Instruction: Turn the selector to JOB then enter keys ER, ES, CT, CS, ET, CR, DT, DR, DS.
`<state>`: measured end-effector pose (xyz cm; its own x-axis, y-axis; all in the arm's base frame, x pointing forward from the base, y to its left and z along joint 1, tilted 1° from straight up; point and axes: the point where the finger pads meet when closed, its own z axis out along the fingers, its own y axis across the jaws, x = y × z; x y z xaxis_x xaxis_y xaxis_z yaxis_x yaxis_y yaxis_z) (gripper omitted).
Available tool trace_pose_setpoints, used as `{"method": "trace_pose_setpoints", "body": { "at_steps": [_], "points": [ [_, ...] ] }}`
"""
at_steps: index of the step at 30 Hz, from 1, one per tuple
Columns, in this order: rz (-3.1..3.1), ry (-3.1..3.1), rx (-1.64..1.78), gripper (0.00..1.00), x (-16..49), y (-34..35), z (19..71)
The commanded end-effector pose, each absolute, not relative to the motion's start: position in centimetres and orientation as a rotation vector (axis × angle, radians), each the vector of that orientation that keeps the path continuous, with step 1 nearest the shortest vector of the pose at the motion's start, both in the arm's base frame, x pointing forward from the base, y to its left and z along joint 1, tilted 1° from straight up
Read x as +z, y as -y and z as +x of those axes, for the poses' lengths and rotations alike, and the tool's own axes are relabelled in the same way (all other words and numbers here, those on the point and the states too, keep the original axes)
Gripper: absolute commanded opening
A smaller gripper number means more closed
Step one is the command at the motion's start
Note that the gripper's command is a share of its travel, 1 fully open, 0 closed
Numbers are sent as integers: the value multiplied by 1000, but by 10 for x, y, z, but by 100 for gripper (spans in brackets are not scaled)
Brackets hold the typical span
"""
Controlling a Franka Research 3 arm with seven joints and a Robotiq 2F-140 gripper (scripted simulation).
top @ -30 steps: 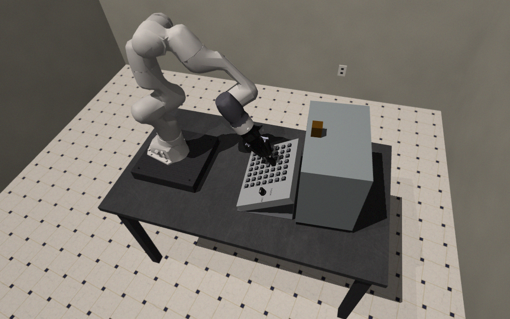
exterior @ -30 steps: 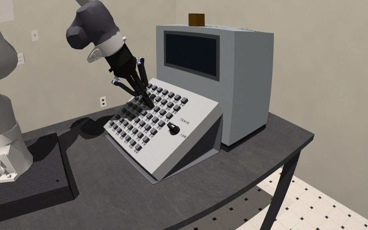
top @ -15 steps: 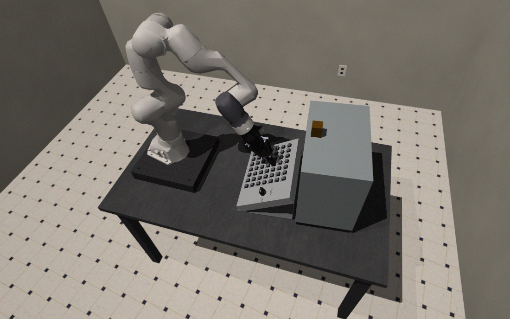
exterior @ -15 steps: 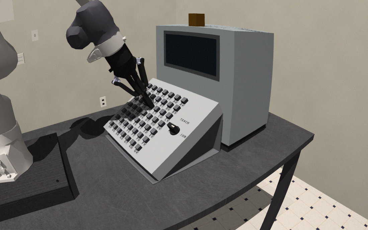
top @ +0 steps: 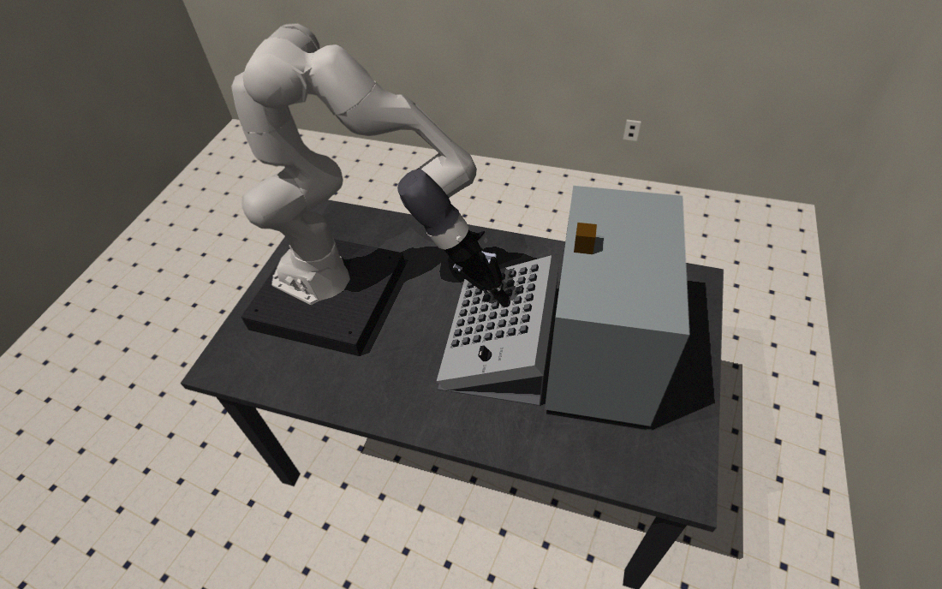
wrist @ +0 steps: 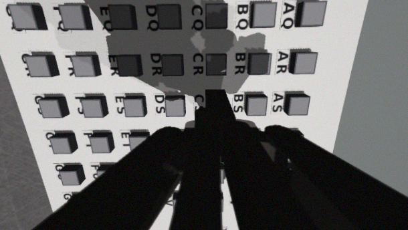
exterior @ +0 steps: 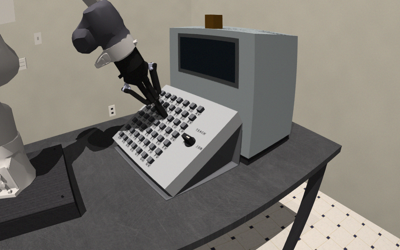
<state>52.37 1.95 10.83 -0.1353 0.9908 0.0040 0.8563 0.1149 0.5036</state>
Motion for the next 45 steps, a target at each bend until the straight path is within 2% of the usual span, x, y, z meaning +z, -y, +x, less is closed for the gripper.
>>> {"method": "trace_pose_setpoints", "body": {
  "at_steps": [1,45],
  "points": [
    [1799,-2066,561,10,108,-19,525],
    [1799,-2066,561,10,132,-17,511]
  ]
}}
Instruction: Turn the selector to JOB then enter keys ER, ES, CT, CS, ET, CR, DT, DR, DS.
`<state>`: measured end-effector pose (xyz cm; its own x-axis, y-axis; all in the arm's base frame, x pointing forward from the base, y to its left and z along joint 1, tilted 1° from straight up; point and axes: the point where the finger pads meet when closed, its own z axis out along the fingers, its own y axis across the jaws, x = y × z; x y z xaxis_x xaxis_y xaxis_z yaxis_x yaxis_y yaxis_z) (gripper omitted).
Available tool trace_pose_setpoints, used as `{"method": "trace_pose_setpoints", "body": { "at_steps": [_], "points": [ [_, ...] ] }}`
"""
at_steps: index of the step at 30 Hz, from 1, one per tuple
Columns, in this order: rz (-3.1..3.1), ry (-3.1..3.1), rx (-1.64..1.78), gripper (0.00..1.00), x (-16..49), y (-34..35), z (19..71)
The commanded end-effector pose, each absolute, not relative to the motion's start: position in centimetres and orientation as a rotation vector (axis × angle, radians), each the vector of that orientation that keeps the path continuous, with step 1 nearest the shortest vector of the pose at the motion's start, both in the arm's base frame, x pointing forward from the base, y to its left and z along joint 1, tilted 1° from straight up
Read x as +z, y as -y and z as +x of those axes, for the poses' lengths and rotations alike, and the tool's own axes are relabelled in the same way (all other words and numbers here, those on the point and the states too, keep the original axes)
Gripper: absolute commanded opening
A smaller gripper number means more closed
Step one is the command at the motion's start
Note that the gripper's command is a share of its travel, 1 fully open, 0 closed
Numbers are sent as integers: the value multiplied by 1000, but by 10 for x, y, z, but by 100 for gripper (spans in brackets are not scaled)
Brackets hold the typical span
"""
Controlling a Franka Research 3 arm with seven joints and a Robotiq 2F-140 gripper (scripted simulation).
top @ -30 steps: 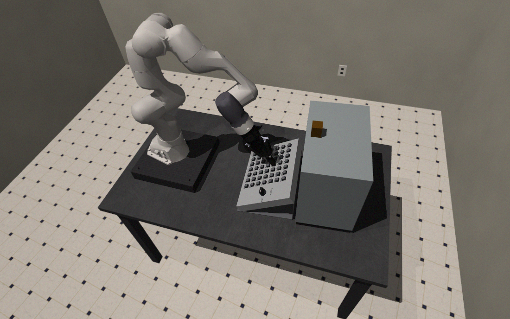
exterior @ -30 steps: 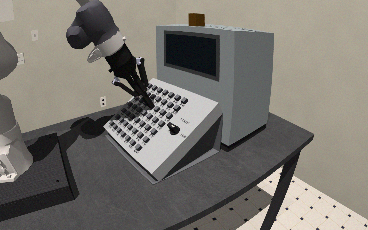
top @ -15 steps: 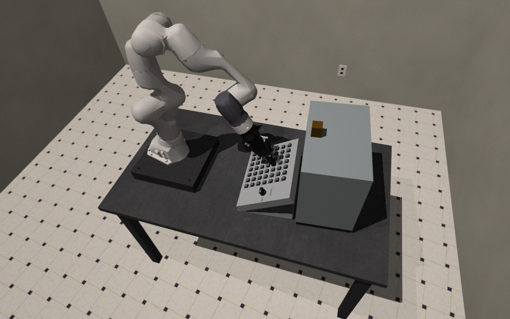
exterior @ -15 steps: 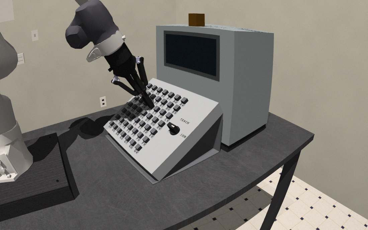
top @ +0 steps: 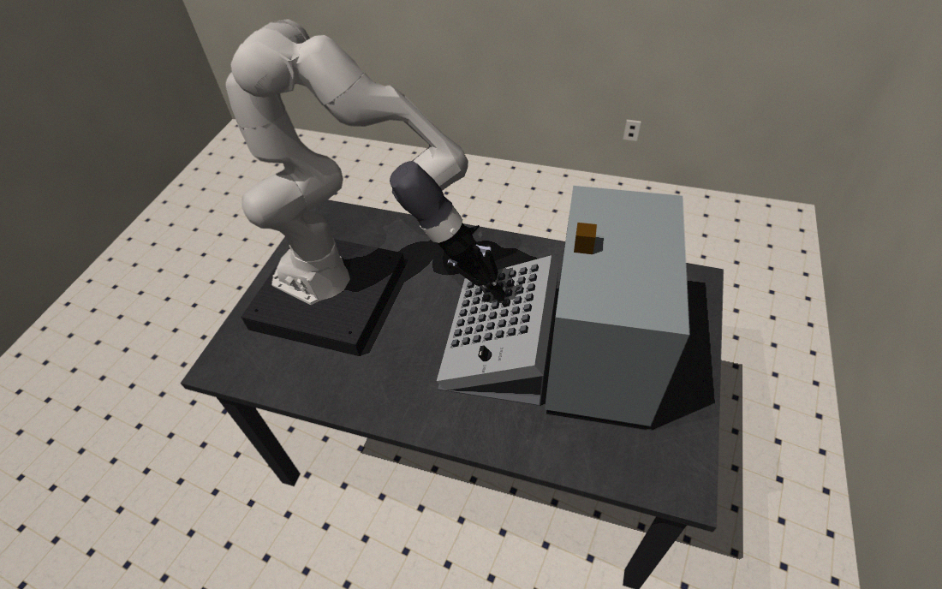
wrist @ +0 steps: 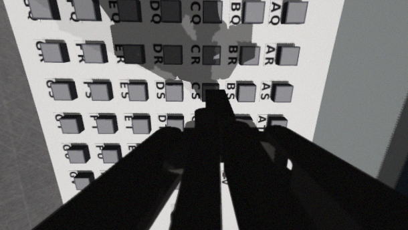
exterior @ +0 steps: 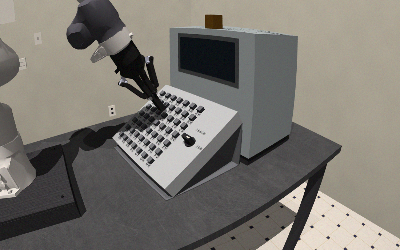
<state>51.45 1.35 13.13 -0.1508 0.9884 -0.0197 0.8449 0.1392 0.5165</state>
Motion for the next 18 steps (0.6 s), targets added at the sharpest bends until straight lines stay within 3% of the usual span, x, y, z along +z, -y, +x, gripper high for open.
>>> {"method": "trace_pose_setpoints", "body": {
  "at_steps": [1,18],
  "points": [
    [1799,-2066,561,10,133,-17,510],
    [1799,-2066,561,10,137,-40,505]
  ]
}}
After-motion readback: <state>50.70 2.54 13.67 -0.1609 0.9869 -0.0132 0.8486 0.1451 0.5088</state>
